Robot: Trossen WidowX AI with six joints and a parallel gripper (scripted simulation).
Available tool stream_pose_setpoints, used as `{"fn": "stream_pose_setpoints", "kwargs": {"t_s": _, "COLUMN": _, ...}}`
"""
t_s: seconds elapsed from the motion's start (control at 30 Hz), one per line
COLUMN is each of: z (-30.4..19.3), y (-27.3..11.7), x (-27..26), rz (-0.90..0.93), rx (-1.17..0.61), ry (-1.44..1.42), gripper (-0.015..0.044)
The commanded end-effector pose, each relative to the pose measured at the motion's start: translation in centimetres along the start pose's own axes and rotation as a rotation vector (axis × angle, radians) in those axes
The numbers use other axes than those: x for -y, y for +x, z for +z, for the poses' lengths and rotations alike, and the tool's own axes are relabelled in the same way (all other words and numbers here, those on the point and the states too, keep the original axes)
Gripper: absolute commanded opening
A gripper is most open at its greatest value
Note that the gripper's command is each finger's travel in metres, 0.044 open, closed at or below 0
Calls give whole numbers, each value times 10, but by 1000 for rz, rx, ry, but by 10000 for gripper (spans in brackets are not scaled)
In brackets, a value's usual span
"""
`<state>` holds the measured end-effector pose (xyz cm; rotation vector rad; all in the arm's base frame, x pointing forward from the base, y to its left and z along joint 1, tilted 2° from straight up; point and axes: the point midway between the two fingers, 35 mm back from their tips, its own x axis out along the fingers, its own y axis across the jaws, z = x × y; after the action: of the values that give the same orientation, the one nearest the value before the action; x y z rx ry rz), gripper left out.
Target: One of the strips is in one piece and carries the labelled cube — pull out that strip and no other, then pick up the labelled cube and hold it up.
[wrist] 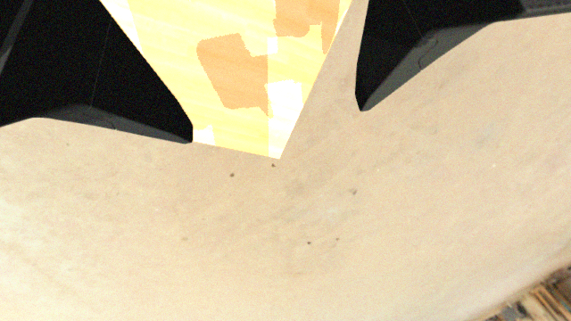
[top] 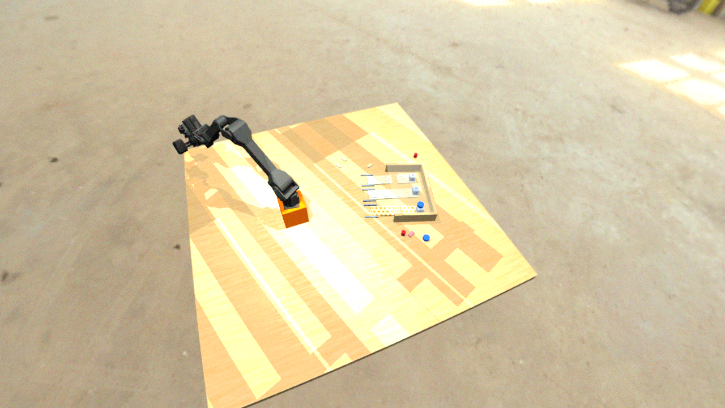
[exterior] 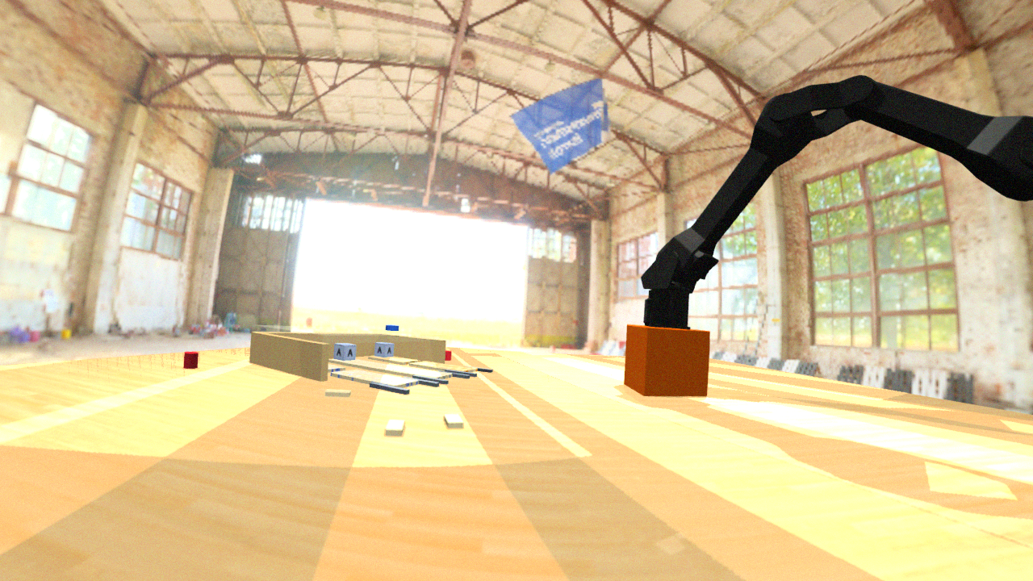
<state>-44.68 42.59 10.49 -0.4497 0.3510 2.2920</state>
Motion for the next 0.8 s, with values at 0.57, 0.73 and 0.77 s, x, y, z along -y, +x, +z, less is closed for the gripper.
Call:
{"fn": "stream_pose_setpoints", "kwargs": {"t_s": 0.57, "z": 5, "y": -153, "x": 292, "rz": -512, "rx": -1, "ry": 239, "gripper": 400}}
{"fn": "stream_pose_setpoints", "kwargs": {"t_s": 0.73, "z": -11, "y": -218, "x": 354, "rz": -654, "rx": 1, "ry": 307, "gripper": 400}}
{"fn": "stream_pose_setpoints", "kwargs": {"t_s": 0.77, "z": -16, "y": -232, "x": 364, "rz": -683, "rx": 1, "ry": 321, "gripper": 400}}
